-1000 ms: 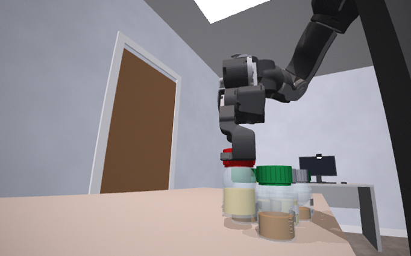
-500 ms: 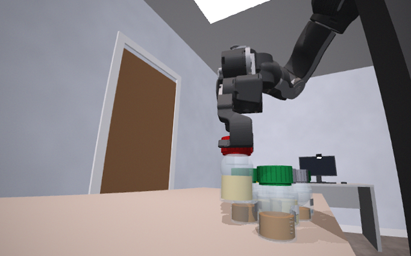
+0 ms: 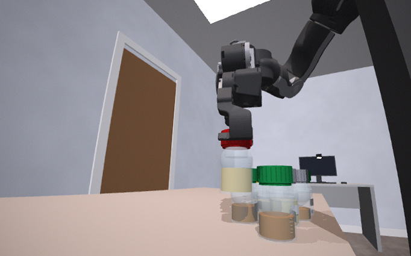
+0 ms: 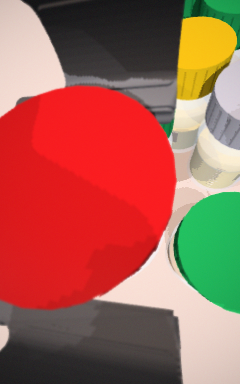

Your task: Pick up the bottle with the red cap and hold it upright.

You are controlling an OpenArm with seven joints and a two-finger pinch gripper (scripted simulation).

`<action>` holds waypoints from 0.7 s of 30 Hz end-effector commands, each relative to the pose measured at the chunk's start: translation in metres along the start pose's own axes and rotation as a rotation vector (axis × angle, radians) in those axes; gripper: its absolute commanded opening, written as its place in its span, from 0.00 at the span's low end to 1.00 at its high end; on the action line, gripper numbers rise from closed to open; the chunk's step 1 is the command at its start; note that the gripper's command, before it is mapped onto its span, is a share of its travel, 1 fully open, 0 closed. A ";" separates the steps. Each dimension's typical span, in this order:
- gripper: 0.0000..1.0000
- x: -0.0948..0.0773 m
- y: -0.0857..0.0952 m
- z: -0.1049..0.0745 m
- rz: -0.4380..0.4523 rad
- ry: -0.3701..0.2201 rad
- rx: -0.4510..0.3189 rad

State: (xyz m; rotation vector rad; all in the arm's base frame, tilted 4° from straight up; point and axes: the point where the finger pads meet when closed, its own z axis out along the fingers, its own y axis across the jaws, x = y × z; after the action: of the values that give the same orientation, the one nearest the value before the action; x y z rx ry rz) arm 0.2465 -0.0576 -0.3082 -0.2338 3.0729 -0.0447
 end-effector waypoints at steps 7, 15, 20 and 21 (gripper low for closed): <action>0.00 -0.001 0.000 -0.001 0.000 -0.003 -0.002; 0.00 -0.001 0.000 -0.001 0.000 -0.003 -0.002; 0.00 -0.001 0.000 -0.001 0.000 -0.003 -0.002; 0.00 -0.001 0.000 -0.001 0.000 -0.003 -0.002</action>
State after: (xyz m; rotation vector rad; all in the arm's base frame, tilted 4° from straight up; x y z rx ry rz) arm 0.2465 -0.0576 -0.3082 -0.2336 3.0730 -0.0447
